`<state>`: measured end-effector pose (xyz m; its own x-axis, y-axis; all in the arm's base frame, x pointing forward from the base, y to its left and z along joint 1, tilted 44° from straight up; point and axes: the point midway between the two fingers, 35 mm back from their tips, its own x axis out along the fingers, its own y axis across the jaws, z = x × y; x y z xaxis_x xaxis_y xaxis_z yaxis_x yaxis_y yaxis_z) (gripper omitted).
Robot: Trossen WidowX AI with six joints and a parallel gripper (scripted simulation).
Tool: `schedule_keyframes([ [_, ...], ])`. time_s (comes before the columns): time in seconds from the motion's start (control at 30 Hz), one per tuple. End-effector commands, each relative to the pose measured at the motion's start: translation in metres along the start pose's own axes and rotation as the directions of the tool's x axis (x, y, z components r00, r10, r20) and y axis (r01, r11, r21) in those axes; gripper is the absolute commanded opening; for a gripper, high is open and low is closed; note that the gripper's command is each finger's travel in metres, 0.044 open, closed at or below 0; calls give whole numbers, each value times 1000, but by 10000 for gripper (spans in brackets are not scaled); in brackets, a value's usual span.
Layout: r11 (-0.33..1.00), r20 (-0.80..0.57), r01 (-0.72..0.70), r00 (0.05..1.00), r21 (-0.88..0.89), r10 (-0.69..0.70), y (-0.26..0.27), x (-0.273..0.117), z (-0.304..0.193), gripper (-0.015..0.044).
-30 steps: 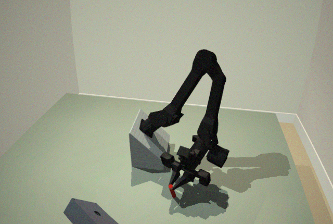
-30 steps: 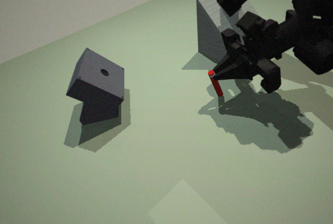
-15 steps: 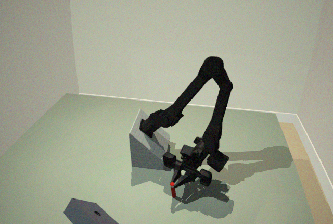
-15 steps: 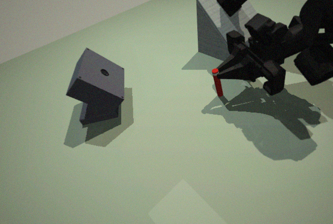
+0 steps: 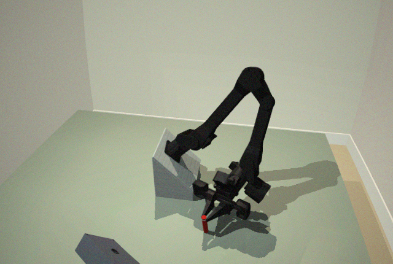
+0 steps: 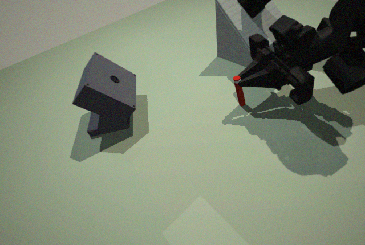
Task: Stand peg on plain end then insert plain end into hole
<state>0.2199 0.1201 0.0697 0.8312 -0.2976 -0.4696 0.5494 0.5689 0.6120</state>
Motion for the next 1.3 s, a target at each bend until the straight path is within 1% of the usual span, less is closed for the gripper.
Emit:
schedule_keyframes([
  [0.0,1000,0,0,1000,1,0,0,0,-2,51],
  [1.27,1000,25,-3,1000,-1,3,-1,-5,-6,51],
])
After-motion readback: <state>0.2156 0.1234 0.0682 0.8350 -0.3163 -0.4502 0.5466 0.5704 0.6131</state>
